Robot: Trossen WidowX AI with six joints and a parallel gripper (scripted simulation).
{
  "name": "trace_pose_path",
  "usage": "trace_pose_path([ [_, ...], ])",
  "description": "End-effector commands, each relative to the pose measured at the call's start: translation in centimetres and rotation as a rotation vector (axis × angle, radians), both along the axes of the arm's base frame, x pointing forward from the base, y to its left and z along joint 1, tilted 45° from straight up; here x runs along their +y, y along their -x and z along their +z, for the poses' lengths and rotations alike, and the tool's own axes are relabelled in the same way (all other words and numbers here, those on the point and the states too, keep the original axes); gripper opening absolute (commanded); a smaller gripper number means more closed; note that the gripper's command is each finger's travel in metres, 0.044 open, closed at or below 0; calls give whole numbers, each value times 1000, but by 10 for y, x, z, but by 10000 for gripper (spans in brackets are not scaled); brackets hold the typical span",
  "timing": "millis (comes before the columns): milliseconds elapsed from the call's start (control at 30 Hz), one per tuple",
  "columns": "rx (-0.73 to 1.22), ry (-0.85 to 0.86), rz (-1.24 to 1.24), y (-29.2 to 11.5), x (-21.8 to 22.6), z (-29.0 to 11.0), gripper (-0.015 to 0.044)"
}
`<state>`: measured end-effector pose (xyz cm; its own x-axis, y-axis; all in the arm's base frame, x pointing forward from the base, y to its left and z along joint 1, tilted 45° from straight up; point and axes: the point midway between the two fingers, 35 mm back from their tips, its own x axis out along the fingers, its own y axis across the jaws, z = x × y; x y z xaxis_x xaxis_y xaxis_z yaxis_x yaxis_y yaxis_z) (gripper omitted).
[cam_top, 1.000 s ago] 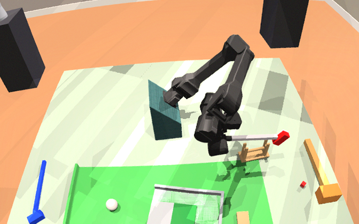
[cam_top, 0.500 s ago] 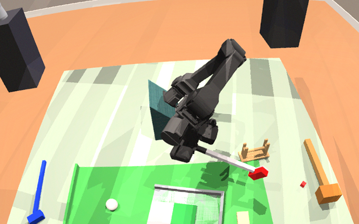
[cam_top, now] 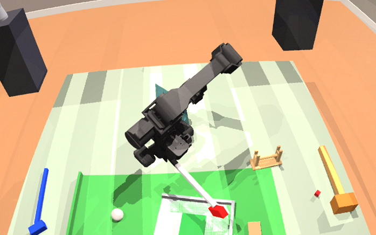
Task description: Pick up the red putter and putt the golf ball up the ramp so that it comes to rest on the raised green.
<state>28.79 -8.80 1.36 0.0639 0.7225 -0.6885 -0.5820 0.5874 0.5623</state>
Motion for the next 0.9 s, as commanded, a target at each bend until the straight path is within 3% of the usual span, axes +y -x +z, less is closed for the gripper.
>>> trace_pose_path([
  [0,85,17,-97,5,-28,-19,0],
  [867,619,15,-568,99,-136,-141,0],
])
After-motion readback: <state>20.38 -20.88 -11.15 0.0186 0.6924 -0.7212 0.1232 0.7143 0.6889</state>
